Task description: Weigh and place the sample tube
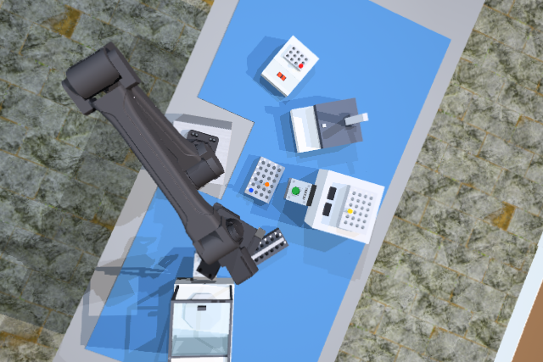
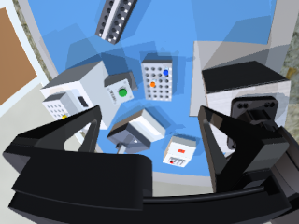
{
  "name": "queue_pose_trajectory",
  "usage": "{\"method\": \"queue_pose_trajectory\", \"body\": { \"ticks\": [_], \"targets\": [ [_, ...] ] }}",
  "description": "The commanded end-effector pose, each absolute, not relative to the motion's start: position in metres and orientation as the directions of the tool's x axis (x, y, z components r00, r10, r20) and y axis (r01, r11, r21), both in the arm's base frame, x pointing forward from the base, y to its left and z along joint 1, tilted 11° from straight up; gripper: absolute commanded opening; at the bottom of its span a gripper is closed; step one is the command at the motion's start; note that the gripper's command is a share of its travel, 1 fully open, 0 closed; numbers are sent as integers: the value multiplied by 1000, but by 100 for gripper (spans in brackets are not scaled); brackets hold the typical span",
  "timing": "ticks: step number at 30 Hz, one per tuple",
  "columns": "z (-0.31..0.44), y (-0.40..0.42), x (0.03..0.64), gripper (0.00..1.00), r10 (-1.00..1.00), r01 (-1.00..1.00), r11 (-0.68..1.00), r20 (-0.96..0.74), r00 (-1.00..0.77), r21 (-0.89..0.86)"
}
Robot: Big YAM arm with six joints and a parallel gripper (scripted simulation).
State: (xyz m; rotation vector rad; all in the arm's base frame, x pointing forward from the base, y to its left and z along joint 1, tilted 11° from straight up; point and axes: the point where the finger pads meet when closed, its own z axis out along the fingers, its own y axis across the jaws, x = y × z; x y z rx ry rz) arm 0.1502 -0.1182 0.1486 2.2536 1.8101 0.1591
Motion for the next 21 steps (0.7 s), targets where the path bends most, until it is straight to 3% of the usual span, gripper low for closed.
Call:
{"method": "queue_pose_trajectory", "body": {
  "ticks": [1,17,18,21],
  "targets": [
    [151,-119,151,100,972,944,-198,-72,224,263],
    [151,-119,151,100,972,944,-198,-72,224,263],
    [144,-123,152,36,972,944,-199,-73,225,262],
    [159,-124,156,36,971,939,-194,-84,226,286]
  ]
}}
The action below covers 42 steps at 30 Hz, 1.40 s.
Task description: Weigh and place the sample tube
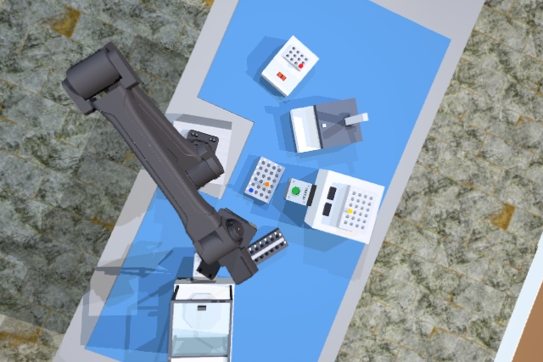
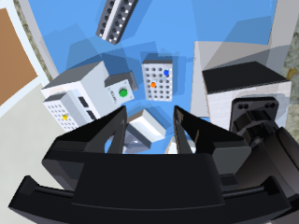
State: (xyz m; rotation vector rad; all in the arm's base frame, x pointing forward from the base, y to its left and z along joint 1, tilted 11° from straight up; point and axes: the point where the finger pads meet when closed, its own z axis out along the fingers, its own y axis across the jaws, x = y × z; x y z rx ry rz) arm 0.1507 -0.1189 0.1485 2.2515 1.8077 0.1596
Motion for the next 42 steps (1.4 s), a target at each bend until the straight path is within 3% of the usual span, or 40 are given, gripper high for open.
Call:
{"method": "queue_pose_trajectory", "body": {
  "ticks": [1,2,3,11,22,42],
  "targets": [
    [159,-124,156,36,971,939,-194,-84,226,286],
    [159,-124,156,36,971,939,-194,-84,226,286],
    [174,-141,162,30,974,940,-155,-111,196,305],
    [178,-179,154,30,985,970,99,-161,-64,223],
    [180,-203,150,30,941,938,311,-184,-282,154],
    [187,-278,143,30,635,652,758,-198,-747,-30]
  ]
}}
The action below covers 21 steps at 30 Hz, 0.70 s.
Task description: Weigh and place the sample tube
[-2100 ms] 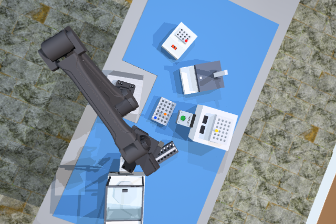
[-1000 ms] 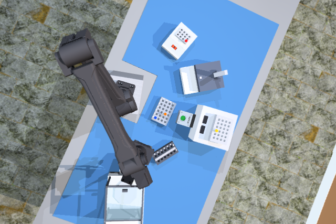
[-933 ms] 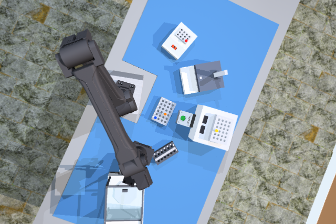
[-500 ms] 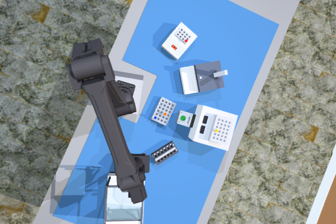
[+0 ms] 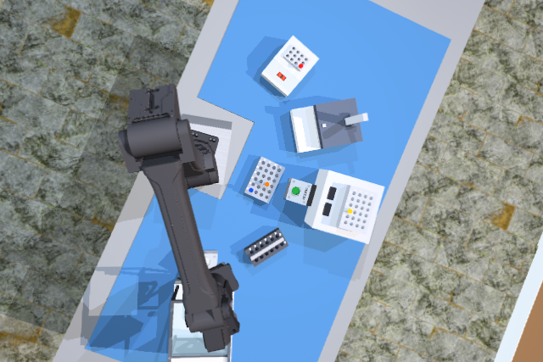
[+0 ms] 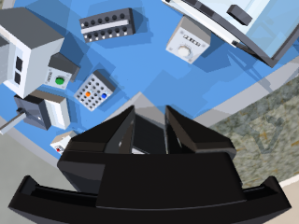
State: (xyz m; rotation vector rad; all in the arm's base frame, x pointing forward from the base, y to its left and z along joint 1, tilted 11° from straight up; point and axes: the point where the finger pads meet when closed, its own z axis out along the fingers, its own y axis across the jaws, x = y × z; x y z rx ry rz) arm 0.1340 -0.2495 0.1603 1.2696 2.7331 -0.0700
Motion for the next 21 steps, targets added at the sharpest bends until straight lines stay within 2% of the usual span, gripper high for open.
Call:
{"method": "queue_pose_trajectory", "body": {
  "ticks": [1,5,14,21],
  "targets": [
    [187,-276,142,30,611,627,778,-185,-769,-35],
    [188,-287,142,30,580,598,800,-190,-792,-52],
    [192,-326,137,30,323,342,929,-141,-936,-139],
    [195,-349,134,30,168,185,966,-103,-980,-179]
  ]
}}
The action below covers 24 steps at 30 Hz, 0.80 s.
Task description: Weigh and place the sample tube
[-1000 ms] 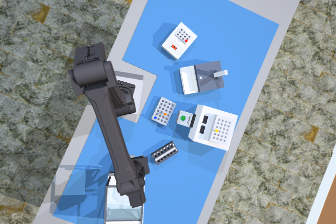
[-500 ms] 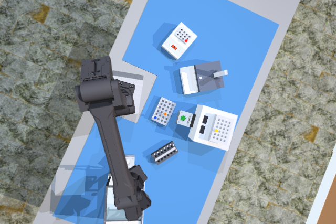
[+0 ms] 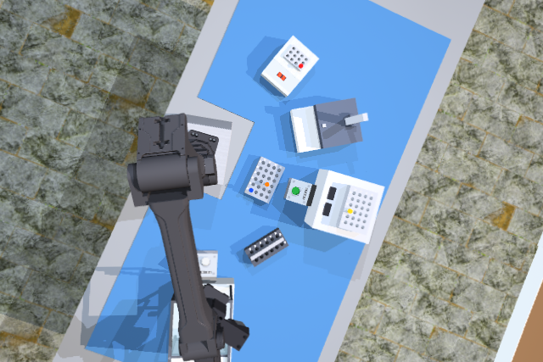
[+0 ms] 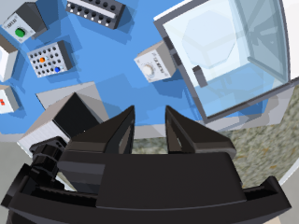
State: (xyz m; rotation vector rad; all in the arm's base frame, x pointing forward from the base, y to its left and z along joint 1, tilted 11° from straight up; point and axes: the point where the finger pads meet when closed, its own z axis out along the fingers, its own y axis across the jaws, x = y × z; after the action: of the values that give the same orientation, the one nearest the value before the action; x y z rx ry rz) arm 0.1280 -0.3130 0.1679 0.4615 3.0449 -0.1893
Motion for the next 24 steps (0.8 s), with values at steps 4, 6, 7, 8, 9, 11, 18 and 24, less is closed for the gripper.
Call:
{"method": "queue_pose_trajectory", "body": {
  "ticks": [4,6,7,8,9,11,18,24],
  "targets": [
    [196,-357,132,30,73,87,976,-77,-994,-200],
    [197,-372,130,30,9,22,977,-60,-998,-211],
    [198,-372,130,30,-22,-11,976,-50,-998,-217],
    [198,-372,130,30,-54,-44,974,-41,-998,-222],
    [198,-373,131,30,-83,-73,971,-33,-996,-226],
    [199,-381,130,30,-115,-106,967,-23,-993,-230],
    [201,-397,127,30,-235,-232,941,16,-972,-246],
    [204,-390,131,30,-247,-244,940,17,-969,-238]
  ]
}}
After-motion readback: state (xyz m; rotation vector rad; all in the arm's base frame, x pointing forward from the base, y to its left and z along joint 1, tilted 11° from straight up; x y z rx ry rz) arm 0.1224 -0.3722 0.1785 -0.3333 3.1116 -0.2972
